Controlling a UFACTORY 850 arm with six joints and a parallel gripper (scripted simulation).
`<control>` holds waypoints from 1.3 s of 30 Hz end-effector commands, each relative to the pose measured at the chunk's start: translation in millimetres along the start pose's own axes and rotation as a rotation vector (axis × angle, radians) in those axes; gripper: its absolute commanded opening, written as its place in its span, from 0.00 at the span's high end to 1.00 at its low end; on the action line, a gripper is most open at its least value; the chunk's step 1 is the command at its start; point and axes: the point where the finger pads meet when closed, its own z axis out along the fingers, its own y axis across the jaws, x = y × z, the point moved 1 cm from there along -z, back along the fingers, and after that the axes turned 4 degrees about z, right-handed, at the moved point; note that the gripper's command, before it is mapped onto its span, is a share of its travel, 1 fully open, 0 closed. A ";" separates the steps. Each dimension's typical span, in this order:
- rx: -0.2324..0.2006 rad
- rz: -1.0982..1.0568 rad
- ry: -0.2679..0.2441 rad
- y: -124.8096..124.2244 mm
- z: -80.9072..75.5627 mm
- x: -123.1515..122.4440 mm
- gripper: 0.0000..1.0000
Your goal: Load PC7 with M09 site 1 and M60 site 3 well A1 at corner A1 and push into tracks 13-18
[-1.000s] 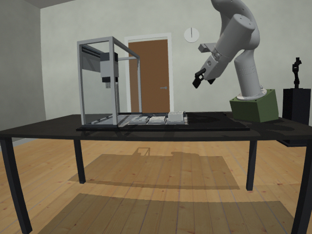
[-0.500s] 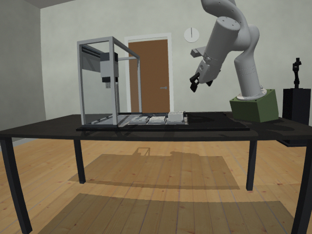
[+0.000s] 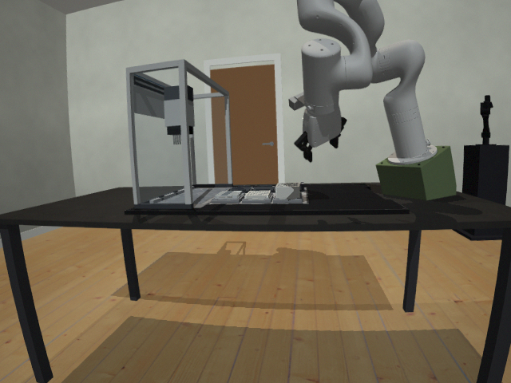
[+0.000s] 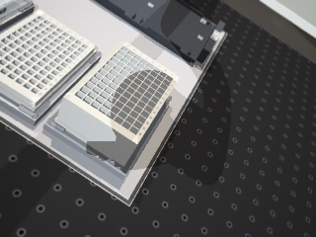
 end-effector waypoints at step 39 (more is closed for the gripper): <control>-0.111 0.191 -0.591 -116.3 67.6 73.6 0.00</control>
